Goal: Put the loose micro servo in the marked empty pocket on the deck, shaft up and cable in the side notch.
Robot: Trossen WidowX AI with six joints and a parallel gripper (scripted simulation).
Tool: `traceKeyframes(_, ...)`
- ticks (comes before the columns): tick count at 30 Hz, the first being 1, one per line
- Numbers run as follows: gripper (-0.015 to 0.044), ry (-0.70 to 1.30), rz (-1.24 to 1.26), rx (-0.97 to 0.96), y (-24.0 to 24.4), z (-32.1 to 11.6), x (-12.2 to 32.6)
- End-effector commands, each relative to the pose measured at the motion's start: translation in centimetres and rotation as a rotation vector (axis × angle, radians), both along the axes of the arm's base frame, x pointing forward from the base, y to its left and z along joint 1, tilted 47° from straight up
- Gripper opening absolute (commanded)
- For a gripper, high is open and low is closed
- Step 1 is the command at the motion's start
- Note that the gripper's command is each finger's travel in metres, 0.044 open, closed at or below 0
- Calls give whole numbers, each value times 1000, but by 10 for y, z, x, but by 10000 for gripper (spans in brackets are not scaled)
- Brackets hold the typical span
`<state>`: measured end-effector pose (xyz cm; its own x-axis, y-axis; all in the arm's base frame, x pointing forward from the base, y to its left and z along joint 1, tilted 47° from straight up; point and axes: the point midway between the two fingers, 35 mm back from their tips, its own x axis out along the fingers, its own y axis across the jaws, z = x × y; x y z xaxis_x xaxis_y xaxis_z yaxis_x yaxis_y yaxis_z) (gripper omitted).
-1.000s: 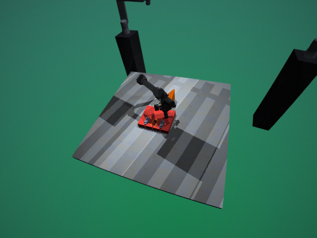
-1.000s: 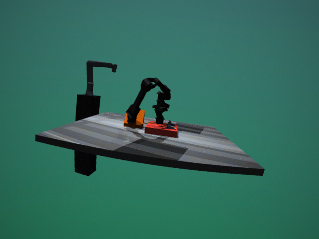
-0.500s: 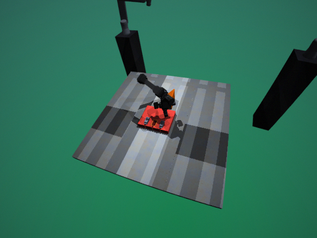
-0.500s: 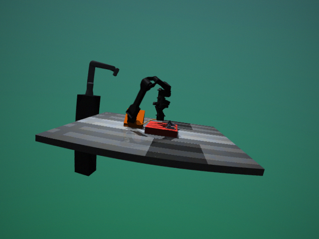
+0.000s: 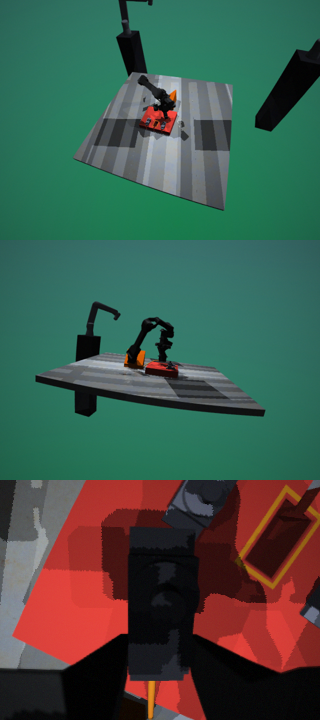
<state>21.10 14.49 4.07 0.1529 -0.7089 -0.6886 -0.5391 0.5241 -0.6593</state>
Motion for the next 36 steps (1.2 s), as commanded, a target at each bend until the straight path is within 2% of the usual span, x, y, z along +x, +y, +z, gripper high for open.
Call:
traceKeyframes(1, 0, -5, 5, 1, -12, 15, 2)
traceKeyframes(9, 0, -4, 5, -1, -40, 44, 5)
traceKeyframes(15, 0, 20, 28, -7, -42, 46, 5)
traceKeyframes(36, 0, 521, 515, -116, -42, 46, 5)
